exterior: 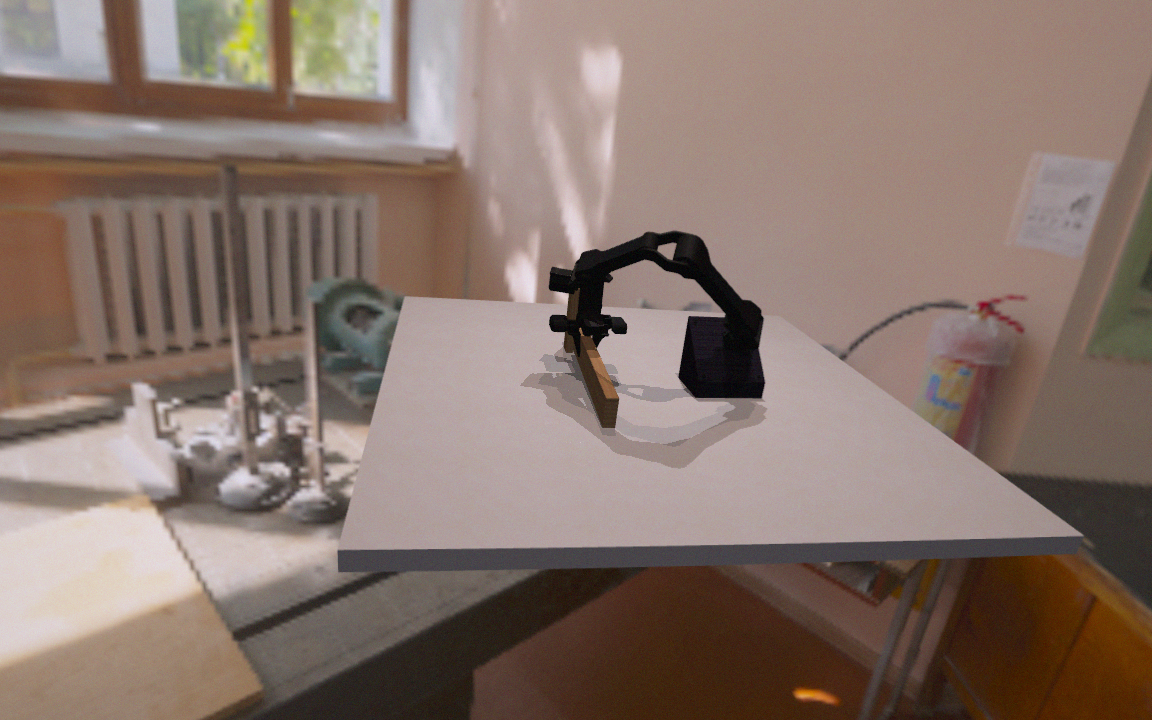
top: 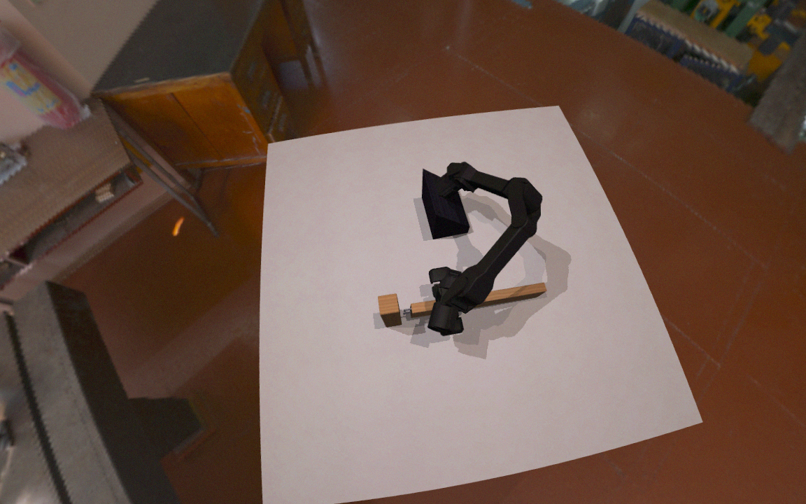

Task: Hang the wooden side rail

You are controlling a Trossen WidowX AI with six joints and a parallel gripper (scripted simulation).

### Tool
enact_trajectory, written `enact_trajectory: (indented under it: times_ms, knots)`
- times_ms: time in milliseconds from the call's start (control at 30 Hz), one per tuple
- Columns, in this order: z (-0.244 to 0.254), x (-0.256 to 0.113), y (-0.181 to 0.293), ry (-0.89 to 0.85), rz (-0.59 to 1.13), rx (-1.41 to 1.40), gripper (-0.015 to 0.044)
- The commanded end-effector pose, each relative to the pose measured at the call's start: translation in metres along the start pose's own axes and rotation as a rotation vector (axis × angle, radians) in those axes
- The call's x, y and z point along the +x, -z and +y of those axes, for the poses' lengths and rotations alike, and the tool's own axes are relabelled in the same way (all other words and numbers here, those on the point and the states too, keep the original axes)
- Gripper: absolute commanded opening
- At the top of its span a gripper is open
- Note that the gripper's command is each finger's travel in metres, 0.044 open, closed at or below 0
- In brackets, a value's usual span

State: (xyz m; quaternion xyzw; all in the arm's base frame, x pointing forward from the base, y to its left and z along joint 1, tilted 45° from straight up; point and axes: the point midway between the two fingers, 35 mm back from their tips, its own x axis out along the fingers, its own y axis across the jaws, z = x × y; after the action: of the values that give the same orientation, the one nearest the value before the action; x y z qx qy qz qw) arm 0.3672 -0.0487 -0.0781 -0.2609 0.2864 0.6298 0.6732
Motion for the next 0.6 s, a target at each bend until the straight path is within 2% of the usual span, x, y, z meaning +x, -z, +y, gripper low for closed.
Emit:
enact_trajectory:
  times_ms: [0,567]
  knots:
    - [-0.0004,-0.0035,0.0035,0.010,0.003,0.003,0.0000]
    - [-0.0001,-0.0023,0.0052,0.010,0.003,0.003,0.0000]
